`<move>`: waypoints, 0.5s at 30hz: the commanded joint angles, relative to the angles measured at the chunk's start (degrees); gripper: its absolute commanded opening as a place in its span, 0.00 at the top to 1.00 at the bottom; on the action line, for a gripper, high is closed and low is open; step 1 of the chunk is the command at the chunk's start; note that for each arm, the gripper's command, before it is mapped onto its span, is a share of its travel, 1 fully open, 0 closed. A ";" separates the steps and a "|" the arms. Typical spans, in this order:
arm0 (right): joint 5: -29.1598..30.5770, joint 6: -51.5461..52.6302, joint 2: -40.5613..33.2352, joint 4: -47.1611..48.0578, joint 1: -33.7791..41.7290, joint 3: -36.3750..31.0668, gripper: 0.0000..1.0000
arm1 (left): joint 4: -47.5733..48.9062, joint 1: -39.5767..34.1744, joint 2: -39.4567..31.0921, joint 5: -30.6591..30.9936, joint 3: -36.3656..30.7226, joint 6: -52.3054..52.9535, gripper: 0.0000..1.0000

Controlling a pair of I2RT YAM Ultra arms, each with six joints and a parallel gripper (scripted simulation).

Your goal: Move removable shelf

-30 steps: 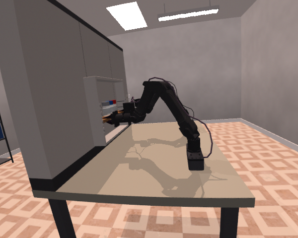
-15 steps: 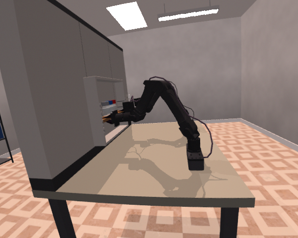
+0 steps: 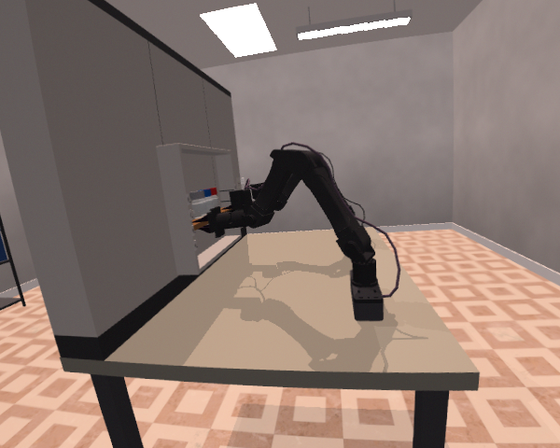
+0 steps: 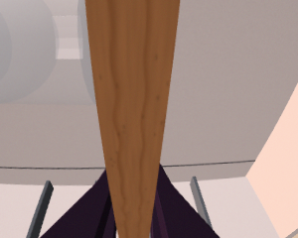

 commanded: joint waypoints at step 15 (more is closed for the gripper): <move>-0.38 -0.59 -3.29 -2.78 -0.57 2.82 1.00 | -2.49 0.33 -3.21 0.47 2.88 1.19 1.00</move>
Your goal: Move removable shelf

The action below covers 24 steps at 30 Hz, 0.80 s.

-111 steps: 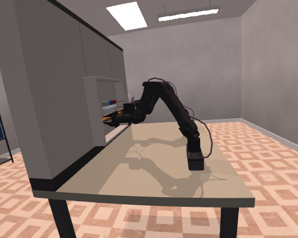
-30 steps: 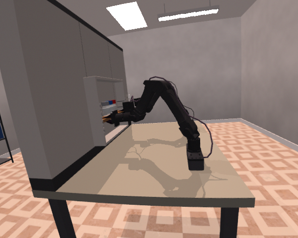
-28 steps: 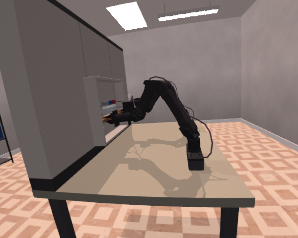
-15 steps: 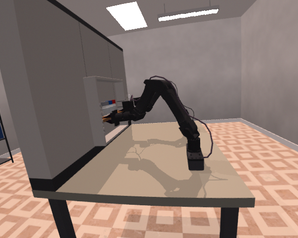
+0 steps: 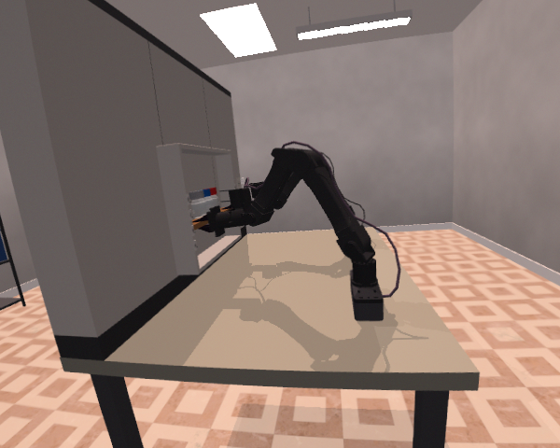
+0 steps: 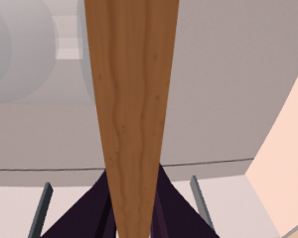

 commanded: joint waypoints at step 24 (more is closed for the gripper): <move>-0.33 -0.92 -4.07 -2.86 -0.53 3.39 1.00 | -2.46 0.29 -4.09 0.38 3.27 1.59 1.00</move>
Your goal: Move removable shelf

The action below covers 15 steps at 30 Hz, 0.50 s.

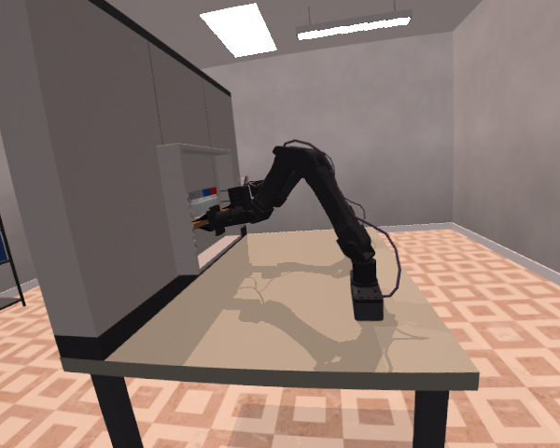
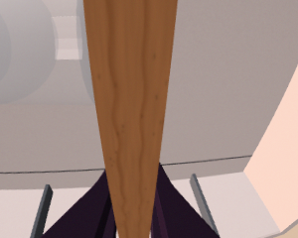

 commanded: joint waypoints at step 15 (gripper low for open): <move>-0.05 -1.39 -3.84 -0.51 -0.47 3.13 1.00 | -0.12 0.25 -3.73 0.13 3.12 2.18 1.00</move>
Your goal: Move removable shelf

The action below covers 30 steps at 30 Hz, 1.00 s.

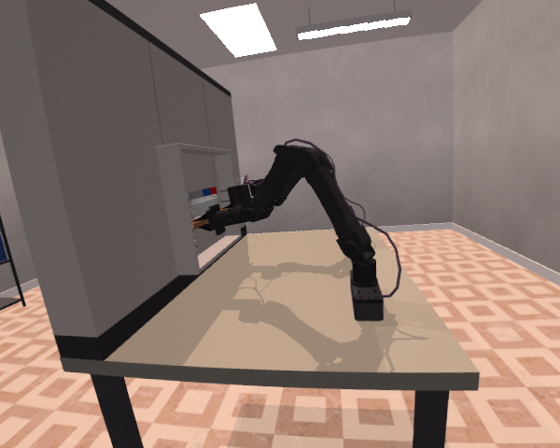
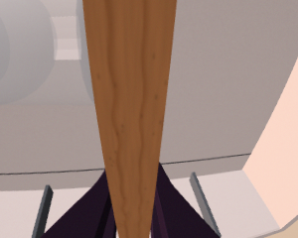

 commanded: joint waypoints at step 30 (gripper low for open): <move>0.33 -1.59 -5.18 -0.59 -0.23 2.81 1.00 | -0.12 -0.04 -5.07 -0.30 2.68 2.42 1.00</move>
